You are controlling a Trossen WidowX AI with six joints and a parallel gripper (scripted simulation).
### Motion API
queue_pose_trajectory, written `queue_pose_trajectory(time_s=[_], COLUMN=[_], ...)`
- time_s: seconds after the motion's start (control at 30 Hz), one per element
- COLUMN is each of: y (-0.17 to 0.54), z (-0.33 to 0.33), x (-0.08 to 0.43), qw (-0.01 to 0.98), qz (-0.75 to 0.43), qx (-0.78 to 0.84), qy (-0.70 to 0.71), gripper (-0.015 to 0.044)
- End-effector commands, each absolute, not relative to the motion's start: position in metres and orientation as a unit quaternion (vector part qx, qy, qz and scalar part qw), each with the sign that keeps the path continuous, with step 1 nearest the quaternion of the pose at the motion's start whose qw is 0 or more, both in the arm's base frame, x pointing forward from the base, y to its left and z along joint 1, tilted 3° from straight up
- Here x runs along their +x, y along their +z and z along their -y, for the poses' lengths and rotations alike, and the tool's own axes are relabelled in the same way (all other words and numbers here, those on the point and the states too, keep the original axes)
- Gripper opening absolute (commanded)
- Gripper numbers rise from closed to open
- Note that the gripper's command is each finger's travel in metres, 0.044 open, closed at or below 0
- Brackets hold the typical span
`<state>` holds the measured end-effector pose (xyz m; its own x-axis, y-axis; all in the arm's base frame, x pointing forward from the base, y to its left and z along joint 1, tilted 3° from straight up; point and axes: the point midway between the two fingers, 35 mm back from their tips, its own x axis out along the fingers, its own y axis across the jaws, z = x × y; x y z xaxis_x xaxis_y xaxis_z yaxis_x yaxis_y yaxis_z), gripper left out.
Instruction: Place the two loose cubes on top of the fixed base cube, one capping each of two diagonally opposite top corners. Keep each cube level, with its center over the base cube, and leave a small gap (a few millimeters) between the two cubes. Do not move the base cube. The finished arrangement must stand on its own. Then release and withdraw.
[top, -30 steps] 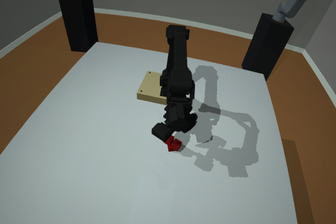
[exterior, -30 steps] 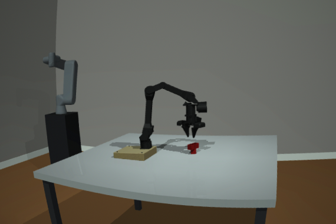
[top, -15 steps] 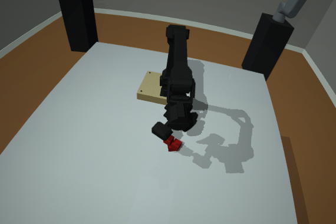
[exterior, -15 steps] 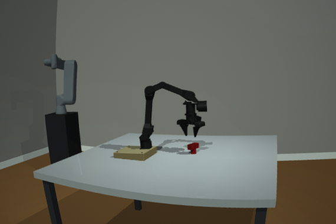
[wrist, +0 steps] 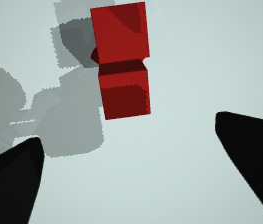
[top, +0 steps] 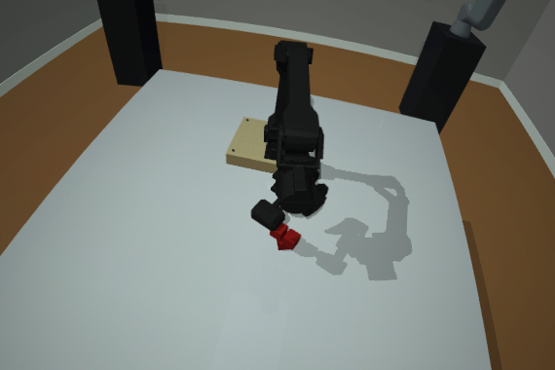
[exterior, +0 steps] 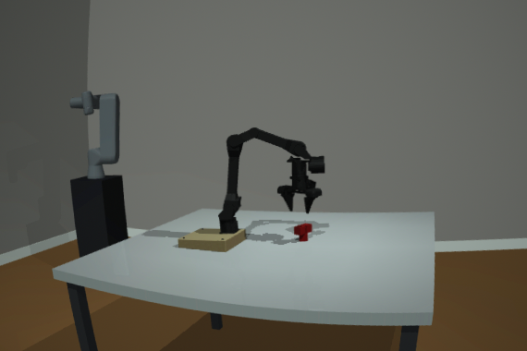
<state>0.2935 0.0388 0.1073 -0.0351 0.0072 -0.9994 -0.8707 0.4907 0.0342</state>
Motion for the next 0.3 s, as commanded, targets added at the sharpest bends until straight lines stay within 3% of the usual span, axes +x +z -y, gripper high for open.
queue_pose_trajectory(time_s=[0.0, 0.27], y=[0.108, 0.114], z=[-0.061, -0.173], x=[0.294, 0.268], qw=[0.601, 0.602], qz=[-0.619, -0.618], qx=[-0.348, -0.344], qy=[0.366, 0.370], gripper=[0.0400, 0.0400])
